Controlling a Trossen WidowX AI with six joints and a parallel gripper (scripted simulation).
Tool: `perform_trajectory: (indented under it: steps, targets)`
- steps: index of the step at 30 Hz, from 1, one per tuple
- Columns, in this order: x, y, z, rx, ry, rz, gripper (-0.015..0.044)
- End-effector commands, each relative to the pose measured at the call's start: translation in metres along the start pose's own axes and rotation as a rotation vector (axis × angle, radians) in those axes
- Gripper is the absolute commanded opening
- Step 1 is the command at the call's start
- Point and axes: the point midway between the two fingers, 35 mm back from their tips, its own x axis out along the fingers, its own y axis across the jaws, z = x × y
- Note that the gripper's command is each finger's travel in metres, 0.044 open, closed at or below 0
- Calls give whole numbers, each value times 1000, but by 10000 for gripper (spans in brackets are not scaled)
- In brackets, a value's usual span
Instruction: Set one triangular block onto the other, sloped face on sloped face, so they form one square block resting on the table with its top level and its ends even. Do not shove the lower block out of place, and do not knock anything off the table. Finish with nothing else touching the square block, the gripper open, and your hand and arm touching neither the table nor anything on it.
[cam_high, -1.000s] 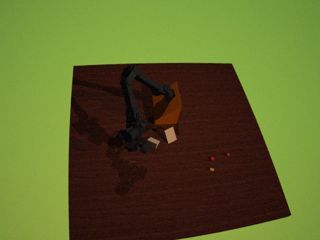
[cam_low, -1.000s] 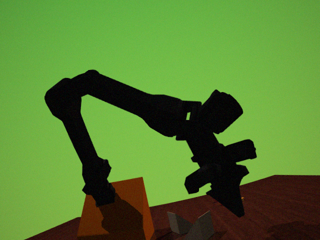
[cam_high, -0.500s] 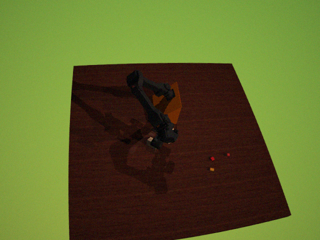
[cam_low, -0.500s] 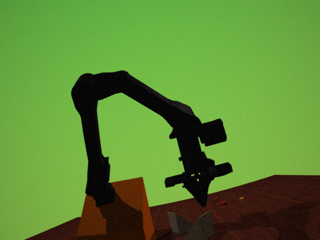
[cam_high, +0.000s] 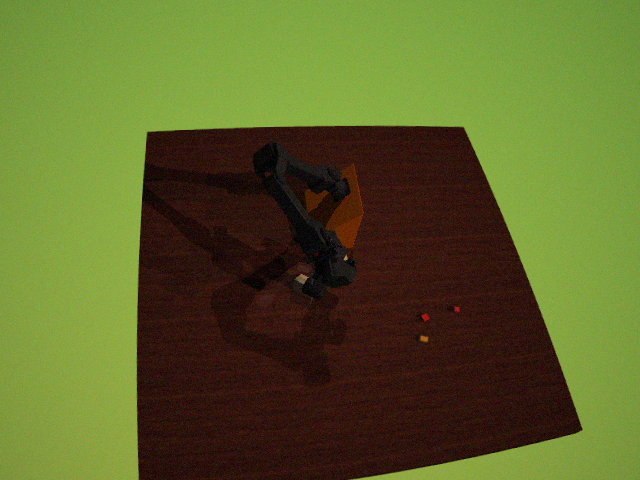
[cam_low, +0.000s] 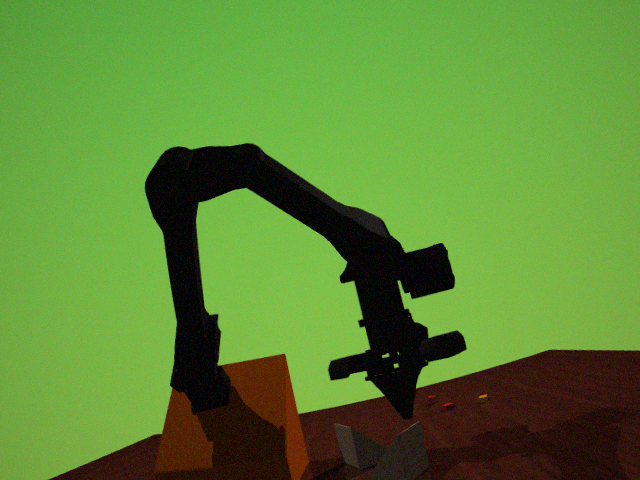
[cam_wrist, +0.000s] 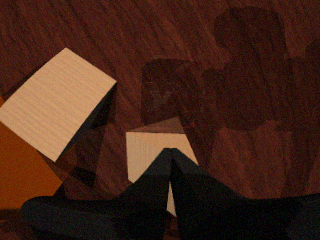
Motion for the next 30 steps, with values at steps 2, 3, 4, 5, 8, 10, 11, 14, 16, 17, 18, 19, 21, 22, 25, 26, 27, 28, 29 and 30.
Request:
perform_trajectory:
  steps: [2,3,4,5,8,10,11,14,16,17,18,19,21,22,25,26,27,28,29,30]
  targets:
    - [11,3,1,-8,2,12,0]
    - [12,3,1,-8,2,12,0]
    - [14,3,1,-8,2,12,0]
    - [16,3,1,-8,2,12,0]
    - [21,3,1,-8,2,12,0]
    - [24,3,1,-8,2,12,0]
    - [26,3,1,-8,3,12,0]
    - [30,3,1,-8,3,12,0]
    - [34,3,1,-8,3,12,0]
    - [35,3,1,-8,3,12,0]
    - [37,3,0,-8,3,11,0]
    - [39,3,0,-8,4,11,0]
    - [42,3,0,-9,4,11,0]
    - [43,3,0,-9,4,11,0]
    - [48,4,0,-9,5,11,0]
    - [50,4,-1,-9,5,11,0]
    - [51,4,-1,-9,5,10,0]
    - [53,4,-1,-9,6,10,0]
    - [53,4,-1,-9,6,10,0]
    - [54,4,-1,-9,6,10,0]
